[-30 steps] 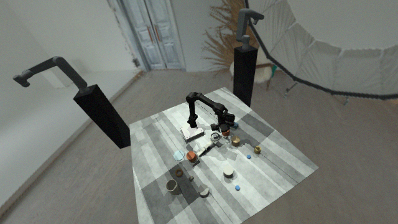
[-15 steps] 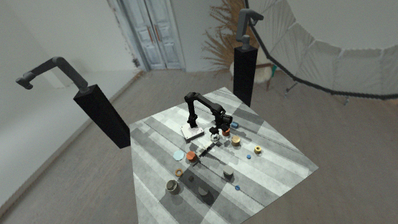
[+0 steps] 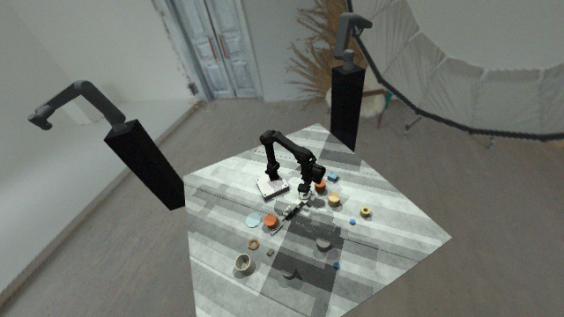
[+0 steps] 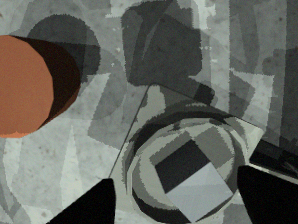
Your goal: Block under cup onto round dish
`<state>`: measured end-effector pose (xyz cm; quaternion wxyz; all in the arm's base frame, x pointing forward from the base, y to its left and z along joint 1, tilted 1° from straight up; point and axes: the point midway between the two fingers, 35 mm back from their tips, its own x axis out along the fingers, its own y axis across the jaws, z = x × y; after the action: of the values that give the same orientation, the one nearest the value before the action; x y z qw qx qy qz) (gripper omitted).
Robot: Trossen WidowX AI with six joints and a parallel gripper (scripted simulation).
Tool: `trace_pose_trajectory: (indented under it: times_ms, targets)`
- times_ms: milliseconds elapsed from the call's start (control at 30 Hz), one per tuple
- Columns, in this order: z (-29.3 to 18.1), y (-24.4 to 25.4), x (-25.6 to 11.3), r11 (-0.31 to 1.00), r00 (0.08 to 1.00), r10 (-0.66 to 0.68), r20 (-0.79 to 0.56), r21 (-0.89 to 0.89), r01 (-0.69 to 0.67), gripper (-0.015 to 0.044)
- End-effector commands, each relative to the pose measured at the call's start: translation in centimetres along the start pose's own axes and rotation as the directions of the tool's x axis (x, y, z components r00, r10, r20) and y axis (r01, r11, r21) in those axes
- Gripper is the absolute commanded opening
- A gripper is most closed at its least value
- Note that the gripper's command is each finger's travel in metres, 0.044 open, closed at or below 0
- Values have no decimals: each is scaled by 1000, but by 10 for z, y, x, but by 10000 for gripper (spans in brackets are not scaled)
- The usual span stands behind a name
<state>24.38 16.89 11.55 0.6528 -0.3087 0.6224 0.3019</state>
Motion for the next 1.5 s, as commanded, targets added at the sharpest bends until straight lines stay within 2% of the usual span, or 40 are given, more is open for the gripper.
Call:
trace_pose_trajectory:
  times_ms: [0,400,633,1467]
  targets:
    - [-6,-4,-3,990,1000,2,-6,-137,-3,260]
    - [-22,-14,-7,864,999,9,-31,-503,-23,260]
    - [-22,-14,-7,861,999,9,-32,-507,-24,260]
    - [-23,-14,36,861,999,9,-32,-507,-24,260]
